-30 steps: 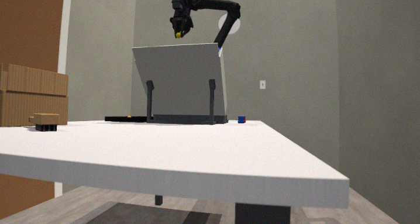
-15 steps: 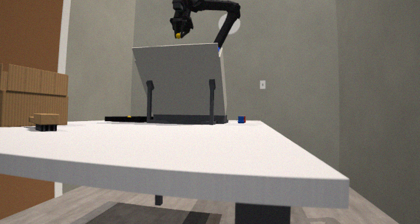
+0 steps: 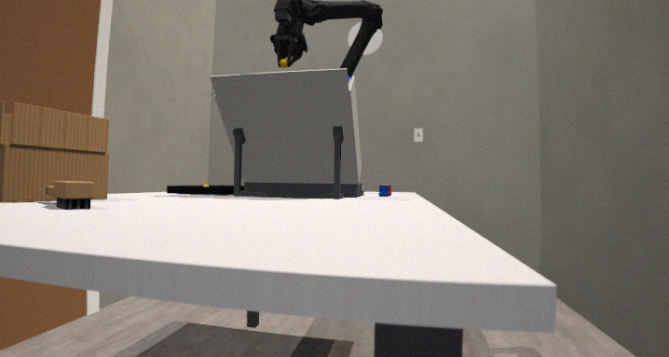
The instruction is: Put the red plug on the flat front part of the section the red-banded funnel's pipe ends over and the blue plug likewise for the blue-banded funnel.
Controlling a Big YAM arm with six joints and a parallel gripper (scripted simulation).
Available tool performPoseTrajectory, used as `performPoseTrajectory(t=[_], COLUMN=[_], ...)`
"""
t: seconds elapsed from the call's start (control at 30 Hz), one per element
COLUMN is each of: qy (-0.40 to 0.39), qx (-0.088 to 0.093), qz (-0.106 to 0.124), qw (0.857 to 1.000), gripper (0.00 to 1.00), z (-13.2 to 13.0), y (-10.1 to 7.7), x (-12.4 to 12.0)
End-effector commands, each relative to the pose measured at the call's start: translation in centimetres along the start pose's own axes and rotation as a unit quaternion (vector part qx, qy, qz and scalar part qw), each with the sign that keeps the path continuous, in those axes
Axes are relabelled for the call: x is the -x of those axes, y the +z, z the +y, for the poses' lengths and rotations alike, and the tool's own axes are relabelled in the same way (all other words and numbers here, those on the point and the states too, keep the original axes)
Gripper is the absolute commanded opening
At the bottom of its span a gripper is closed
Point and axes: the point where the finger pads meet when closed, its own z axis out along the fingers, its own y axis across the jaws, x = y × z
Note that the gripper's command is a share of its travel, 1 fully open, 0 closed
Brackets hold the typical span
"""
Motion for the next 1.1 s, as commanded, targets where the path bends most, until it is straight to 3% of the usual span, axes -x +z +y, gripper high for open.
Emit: performPoseTrajectory(t=[0.0,0.7,0.73,1.07], qy=[0.003,0.003,-0.002,-0.002], qx=[0.004,0.003,-0.002,-0.002], qz=[0.008,0.008,-0.007,-0.007], qw=[1.0,1.0,1.0,1.0], gripper=[0.0,0.0,0.59,0.59], z=[0.2,0.4,0.2,0.2], y=[1.7,2.2,0.4,0.4], x=[-0.4,-0.7,0.3,0.3])
